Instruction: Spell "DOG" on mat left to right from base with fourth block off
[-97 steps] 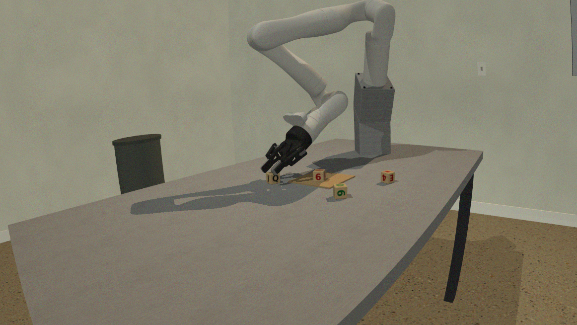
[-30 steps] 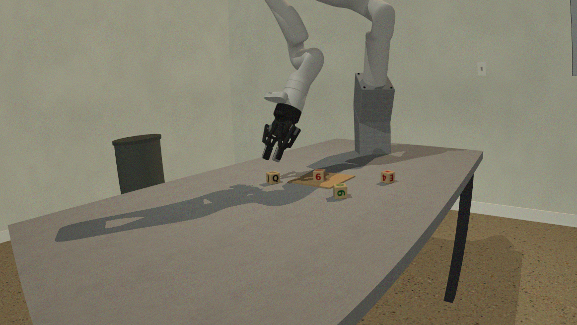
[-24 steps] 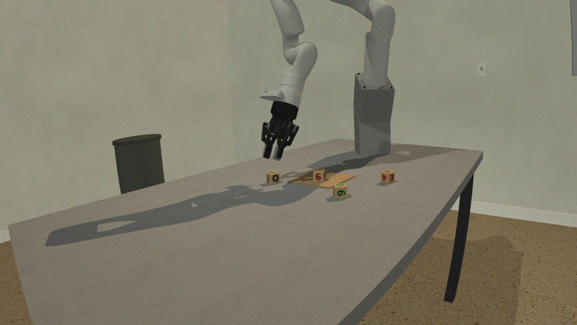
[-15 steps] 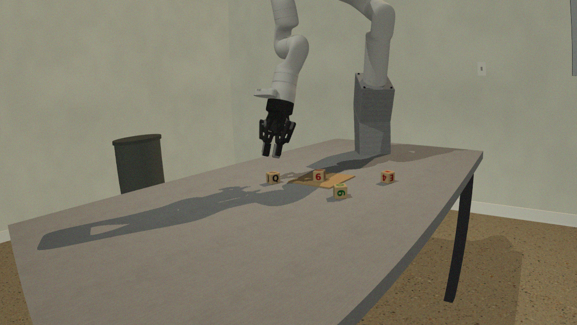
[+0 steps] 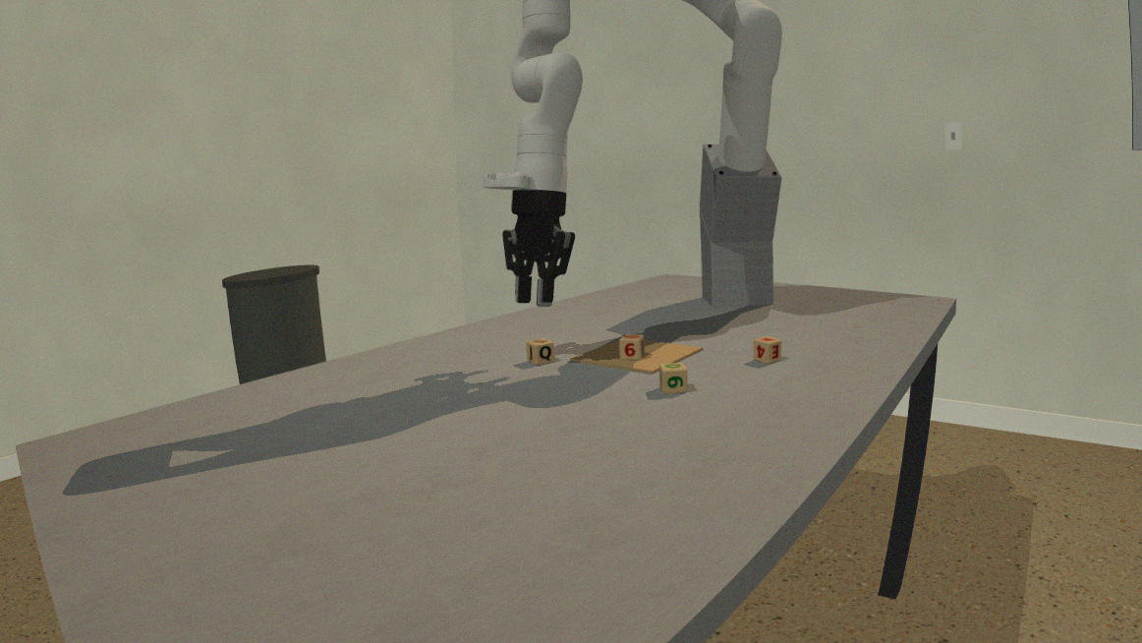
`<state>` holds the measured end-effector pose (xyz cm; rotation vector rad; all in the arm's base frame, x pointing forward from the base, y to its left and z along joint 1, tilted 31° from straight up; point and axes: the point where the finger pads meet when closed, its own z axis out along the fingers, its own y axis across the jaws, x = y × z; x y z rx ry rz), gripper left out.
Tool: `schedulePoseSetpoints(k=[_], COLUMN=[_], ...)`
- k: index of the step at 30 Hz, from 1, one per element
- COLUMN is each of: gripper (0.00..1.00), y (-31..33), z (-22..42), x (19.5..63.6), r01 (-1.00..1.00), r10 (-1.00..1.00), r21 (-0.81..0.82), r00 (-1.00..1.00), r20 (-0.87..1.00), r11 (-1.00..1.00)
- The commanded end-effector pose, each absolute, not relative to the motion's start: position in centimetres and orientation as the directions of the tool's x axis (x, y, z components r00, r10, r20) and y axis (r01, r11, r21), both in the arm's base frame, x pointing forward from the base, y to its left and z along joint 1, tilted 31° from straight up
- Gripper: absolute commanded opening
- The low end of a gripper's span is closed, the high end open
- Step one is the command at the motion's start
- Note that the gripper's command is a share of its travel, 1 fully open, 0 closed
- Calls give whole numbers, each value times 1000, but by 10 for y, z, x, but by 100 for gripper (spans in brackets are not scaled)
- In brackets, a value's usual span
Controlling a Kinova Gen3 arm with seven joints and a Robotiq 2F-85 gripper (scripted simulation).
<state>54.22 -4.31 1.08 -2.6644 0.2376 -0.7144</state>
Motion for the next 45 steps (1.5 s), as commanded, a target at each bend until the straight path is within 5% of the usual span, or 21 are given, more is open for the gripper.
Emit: schedulePoseSetpoints(k=[1, 32, 33, 45], gripper=[46, 46, 100, 100], y=[-49, -50, -50, -48], z=[12, 16, 16, 15], x=[544, 541, 541, 537], r01=[-76, -76, -76, -2], r10=[-255, -220, -220, -147], r21=[-396, -398, -398, -372], r00=[870, 918, 918, 921], r20=[422, 329, 329, 362], r11=[-915, -914, -914, -928])
